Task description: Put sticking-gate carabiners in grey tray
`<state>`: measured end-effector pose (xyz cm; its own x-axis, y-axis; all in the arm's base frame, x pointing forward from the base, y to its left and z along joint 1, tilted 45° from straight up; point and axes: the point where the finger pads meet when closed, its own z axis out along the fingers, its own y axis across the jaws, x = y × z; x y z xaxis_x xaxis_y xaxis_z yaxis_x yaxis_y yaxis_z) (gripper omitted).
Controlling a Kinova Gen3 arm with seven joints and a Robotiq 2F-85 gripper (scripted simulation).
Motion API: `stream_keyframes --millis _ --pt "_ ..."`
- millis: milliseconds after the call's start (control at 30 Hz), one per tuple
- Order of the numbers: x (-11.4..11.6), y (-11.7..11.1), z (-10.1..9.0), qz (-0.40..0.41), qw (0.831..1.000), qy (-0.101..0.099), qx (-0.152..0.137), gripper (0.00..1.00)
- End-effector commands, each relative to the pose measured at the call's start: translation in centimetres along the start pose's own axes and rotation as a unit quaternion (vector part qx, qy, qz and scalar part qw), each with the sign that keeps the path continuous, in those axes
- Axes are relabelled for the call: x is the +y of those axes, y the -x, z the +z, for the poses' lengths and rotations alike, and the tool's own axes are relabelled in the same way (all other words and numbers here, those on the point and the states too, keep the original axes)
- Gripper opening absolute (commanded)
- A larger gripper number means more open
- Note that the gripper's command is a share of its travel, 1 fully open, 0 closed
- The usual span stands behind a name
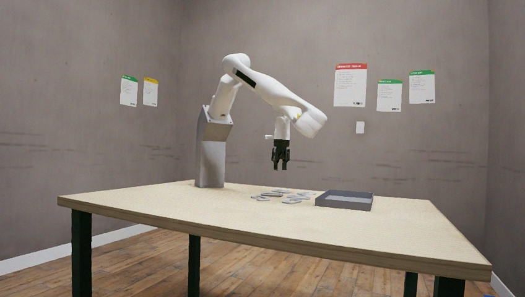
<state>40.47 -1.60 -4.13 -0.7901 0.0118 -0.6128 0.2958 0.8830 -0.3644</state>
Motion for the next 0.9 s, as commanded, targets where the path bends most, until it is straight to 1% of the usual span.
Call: stream_keyframes --millis 0,33,567,600,867 --pt "0.3 -0.1 -0.1 -0.002 1.0 0.002 0.0 1.0" --pt "3.6 -0.5 -0.7 0.043 0.999 0.004 0.0 1.0" --pt "3.6 -0.5 -0.7 0.043 0.999 0.004 0.0 1.0" --pt "3.6 -0.5 2.3 0.045 0.999 0.003 0.0 1.0" --pt "3.6 -0.5 2.3 0.045 0.999 0.003 0.0 1.0"
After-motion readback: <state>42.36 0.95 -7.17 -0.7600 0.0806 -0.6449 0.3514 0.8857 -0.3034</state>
